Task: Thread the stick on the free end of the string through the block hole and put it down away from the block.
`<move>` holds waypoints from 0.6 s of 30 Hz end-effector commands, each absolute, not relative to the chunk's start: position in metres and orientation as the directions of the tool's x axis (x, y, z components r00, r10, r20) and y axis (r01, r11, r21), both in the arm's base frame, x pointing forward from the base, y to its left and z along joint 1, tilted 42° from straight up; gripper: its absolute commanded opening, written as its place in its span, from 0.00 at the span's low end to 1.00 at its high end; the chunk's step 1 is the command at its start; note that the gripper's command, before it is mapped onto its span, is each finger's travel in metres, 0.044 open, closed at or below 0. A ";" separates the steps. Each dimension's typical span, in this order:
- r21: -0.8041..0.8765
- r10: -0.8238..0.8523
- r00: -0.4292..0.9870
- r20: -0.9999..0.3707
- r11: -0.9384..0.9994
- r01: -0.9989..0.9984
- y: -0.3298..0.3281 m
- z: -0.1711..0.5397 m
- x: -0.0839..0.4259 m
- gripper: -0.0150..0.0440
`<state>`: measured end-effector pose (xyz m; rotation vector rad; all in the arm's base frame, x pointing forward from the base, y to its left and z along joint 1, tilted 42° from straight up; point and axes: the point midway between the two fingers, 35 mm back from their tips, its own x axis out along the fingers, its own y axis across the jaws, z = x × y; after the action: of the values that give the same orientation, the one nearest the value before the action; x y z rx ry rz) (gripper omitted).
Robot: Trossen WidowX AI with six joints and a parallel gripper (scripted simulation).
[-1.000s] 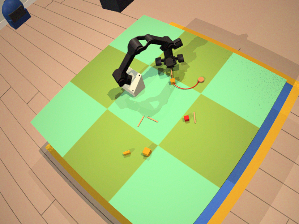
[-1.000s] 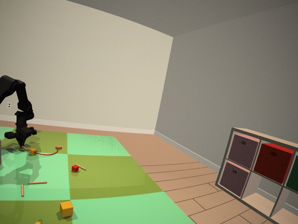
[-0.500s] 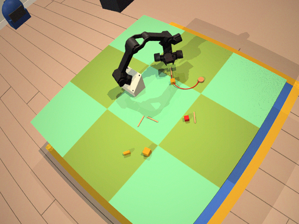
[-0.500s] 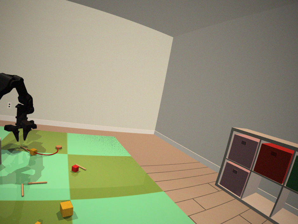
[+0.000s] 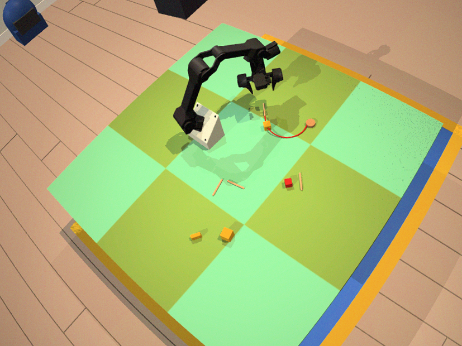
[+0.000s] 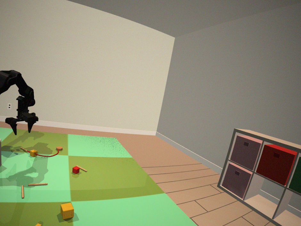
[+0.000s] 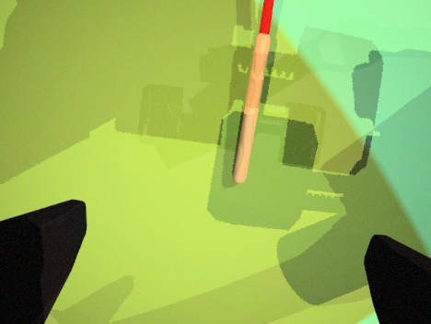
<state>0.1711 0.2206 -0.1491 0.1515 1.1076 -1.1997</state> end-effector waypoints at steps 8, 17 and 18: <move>-0.412 -0.643 -0.046 -0.765 0.433 0.802 0.231 -0.141 0.175 1.00; -0.412 -0.643 -0.046 -0.765 0.433 0.802 0.231 -0.141 0.175 1.00; -0.412 -0.643 -0.046 -0.765 0.433 0.802 0.231 -0.141 0.175 1.00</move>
<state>0.1753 0.2312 -0.1410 0.1793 1.1102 -1.1793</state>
